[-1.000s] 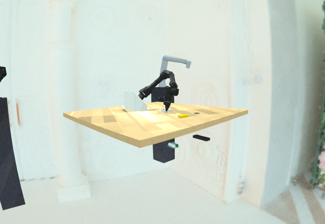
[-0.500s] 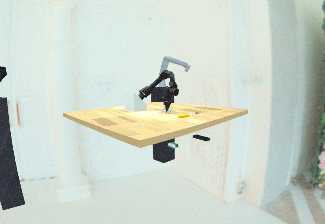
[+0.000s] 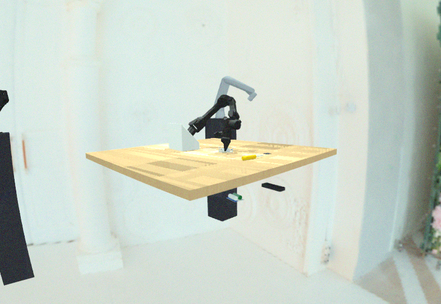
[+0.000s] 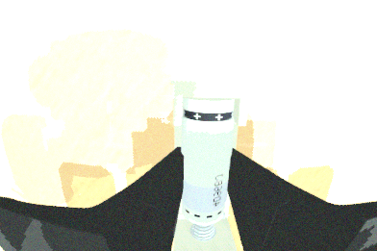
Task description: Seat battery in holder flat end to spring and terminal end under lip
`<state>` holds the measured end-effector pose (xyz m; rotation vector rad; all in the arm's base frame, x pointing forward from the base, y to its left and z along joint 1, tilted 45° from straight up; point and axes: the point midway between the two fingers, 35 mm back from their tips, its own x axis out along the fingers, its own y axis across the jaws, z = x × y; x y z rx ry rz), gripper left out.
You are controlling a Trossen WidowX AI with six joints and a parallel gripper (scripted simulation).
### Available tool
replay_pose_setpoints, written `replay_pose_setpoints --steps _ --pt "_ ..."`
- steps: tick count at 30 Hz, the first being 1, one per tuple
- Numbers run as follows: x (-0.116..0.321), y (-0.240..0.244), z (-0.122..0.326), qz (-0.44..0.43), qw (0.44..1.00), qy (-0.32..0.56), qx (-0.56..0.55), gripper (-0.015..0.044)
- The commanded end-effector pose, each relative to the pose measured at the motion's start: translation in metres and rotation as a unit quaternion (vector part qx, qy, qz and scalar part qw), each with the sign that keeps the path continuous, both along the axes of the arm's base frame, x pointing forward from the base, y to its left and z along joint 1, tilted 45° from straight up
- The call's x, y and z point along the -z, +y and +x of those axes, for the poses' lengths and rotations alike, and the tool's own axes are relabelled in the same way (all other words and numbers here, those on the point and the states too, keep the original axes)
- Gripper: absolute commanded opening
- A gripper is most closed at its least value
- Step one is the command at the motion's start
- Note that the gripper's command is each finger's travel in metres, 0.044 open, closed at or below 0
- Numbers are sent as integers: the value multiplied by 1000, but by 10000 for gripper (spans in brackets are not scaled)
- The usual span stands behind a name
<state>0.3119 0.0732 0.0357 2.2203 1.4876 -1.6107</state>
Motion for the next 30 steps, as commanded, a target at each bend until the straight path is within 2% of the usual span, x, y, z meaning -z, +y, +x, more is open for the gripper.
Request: replay_pose_setpoints --steps 1,14,18,30 --pt "2 -1 -4 0 1000 0 0 77" --pt "2 -1 -4 0 1000 -1 0 77" --pt "2 -1 -4 0 1000 -1 0 179" --pt "-8 -12 -5 0 1000 1 1 179"
